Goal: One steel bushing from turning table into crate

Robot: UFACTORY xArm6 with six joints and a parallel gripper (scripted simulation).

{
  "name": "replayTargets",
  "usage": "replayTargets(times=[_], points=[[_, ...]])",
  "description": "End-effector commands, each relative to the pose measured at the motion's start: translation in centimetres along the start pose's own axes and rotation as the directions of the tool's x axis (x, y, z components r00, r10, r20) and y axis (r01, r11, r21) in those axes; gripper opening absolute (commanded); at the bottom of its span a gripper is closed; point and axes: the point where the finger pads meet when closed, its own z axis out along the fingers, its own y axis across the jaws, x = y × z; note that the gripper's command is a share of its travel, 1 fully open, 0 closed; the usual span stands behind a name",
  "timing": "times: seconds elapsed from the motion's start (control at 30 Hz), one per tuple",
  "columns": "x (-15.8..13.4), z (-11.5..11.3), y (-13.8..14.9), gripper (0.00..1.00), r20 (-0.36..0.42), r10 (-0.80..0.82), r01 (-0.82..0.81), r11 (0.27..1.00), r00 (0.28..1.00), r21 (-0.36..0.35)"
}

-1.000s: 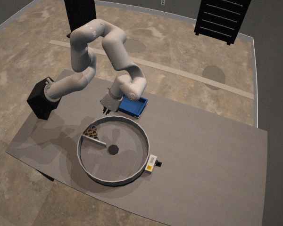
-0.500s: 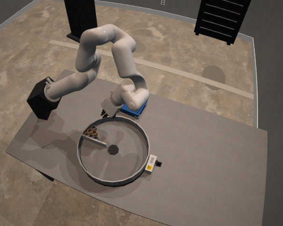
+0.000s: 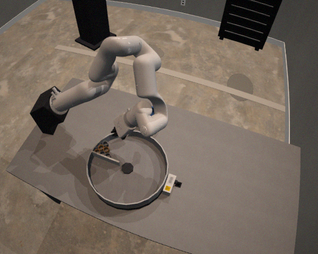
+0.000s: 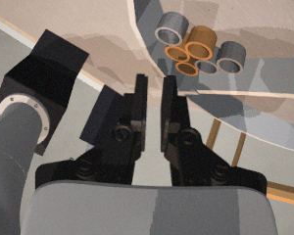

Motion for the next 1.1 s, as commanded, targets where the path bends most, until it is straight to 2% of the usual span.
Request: replayTargets(times=[0.0,0.07,0.1,0.27,0.57,0.63,0.7,1.07], points=[[-0.6,0.6,0.8,0.10,0.008,0.156,-0.157,0.986,0.988,0.055],[-0.6,0.6,0.8,0.10,0.008,0.156,-0.157,0.986,0.988,0.055],[-1.0,0.9,1.2,0.10,0.014,0.223,-0.224,0.972,0.975,0.074],[-1.5,1.3,1.8,0.10,0.026,0.324,-0.325,0.940,0.946,0.102],[-2.6,2.2,3.0,0.10,0.054,0.510,-0.512,0.845,0.858,0.151],[-2.6,2.2,3.0,0.10,0.054,0.510,-0.512,0.845,0.858,0.151],[-3.1,2.5,3.5,0.10,0.068,0.583,-0.585,0.793,0.810,0.170],[-4.8,3.5,5.0,0.10,0.111,0.758,-0.761,0.613,0.642,0.215]])
